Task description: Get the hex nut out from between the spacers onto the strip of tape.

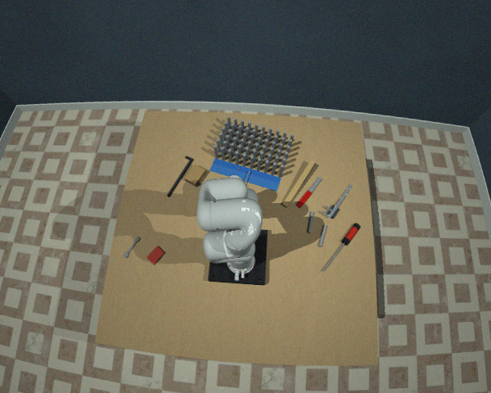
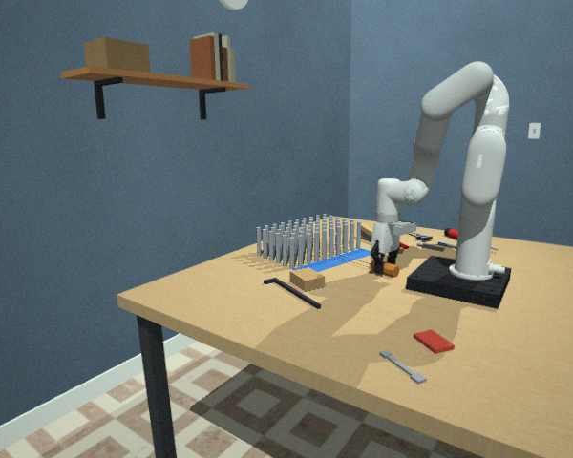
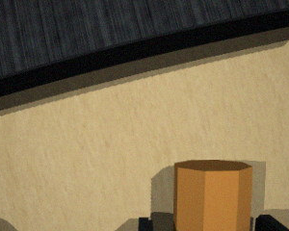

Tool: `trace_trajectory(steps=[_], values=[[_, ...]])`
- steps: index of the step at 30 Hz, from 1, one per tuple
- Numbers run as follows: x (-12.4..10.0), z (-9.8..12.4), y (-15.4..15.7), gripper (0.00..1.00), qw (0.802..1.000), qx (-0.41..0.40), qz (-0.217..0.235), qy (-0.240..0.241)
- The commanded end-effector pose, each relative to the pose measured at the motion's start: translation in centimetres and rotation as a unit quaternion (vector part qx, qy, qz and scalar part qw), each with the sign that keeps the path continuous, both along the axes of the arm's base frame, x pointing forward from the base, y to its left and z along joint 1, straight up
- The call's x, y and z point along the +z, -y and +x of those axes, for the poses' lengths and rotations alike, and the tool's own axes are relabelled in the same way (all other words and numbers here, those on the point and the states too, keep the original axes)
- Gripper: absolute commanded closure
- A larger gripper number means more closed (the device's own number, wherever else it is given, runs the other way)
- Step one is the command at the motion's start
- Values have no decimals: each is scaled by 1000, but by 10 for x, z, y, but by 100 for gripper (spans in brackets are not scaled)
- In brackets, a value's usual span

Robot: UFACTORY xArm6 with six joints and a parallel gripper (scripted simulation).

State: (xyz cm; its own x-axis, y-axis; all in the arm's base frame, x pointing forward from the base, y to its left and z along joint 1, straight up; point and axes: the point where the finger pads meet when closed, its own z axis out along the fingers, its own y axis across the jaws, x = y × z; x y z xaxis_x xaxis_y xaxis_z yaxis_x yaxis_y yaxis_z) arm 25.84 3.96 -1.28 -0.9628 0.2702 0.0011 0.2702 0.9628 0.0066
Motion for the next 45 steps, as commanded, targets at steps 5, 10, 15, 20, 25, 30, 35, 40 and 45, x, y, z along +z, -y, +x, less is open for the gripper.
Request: trace_trajectory(steps=[5,10,15,20,25,30,35,40,45], values=[[1,1,0,35,1000,0,0,1],[3,1,0,35,1000,0,0,1],[12,1,0,35,1000,0,0,1],[27,1,0,35,1000,0,0,1],[38,1,0,35,1000,0,0,1],[59,1,0,35,1000,0,0,1],[78,1,0,35,1000,0,0,1],[90,1,0,35,1000,0,0,1],[97,1,0,35,1000,0,0,1]])
